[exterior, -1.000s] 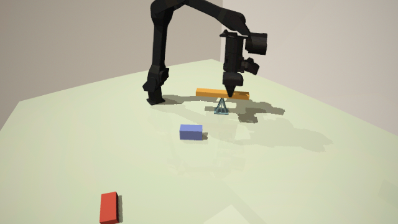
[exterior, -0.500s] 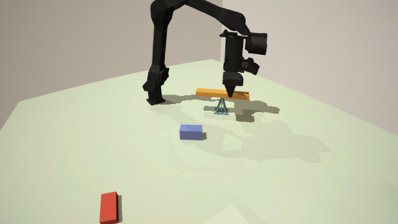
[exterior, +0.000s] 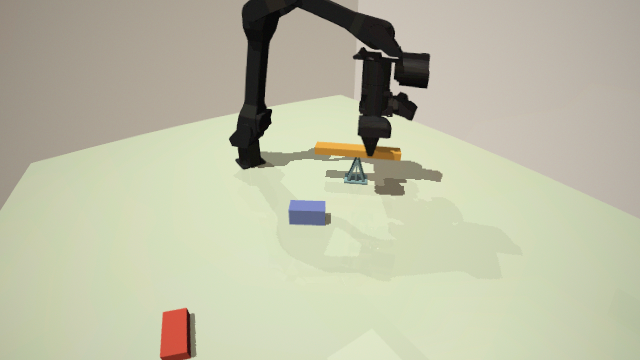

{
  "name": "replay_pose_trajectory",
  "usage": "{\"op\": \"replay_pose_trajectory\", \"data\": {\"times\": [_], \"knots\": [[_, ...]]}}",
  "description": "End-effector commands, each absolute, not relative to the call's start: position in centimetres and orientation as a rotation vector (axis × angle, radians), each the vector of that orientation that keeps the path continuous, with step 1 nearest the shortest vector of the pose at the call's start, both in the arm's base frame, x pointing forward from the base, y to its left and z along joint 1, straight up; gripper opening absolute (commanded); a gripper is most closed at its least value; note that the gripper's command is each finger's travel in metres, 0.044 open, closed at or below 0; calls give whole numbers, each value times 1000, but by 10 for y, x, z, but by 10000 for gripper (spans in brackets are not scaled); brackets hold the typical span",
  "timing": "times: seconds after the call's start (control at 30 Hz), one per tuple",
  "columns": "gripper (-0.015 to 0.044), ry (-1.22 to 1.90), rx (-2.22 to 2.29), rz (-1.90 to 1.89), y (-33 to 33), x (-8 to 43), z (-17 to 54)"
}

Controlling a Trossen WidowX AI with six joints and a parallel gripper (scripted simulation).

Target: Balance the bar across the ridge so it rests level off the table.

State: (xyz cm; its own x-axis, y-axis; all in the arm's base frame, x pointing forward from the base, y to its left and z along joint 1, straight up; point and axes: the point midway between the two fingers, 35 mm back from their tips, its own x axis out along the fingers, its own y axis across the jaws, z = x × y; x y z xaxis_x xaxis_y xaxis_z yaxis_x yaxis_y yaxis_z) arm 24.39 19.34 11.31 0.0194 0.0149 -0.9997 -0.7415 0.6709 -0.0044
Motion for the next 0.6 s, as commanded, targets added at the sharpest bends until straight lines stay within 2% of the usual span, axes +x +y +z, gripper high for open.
{"op": "replay_pose_trajectory", "data": {"times": [0.0,0.33,0.53,0.57], "knots": [[0,1446,-646,655,193,244,113],[0,1446,-646,655,193,244,113],[157,1446,-646,655,193,244,113],[167,1446,-646,655,193,244,113]]}}
